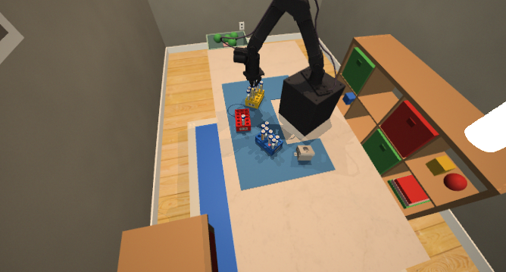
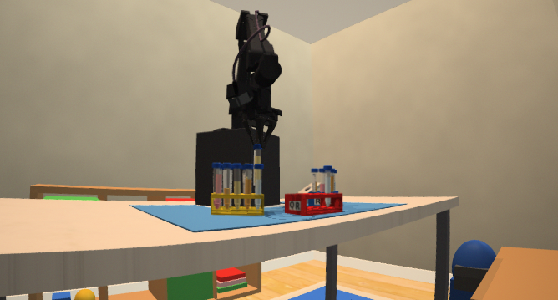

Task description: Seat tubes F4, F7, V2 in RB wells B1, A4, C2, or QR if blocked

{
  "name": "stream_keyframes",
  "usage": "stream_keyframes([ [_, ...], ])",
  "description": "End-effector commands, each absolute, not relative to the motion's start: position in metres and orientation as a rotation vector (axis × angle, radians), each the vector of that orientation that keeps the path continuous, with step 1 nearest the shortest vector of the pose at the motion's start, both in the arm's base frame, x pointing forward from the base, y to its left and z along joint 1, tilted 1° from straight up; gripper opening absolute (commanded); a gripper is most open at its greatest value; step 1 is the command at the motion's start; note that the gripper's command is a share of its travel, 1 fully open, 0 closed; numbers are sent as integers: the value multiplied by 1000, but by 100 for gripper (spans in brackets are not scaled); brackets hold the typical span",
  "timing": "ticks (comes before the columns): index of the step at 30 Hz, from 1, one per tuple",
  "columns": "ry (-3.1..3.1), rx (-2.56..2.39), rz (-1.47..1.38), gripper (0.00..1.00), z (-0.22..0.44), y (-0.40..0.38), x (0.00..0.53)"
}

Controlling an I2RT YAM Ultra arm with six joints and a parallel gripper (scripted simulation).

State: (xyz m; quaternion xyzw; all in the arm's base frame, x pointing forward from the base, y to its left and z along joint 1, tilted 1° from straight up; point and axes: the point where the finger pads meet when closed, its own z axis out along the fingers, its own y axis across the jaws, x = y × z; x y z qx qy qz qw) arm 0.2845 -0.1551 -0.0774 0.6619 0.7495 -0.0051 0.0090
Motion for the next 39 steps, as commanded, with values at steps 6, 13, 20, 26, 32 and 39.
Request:
stream_keyframes([
  [6,2339,2080,-18,0,-85,-158,280],
  [13,2334,2076,-16,0,-86,-160,282],
  [20,2339,2074,-17,0,-88,-157,282],
  [26,2350,2081,-22,0,-92,-153,278],
  [32,2344,2073,-18,0,-93,-153,282],
  [39,2351,2077,-21,0,-96,-150,280],
])
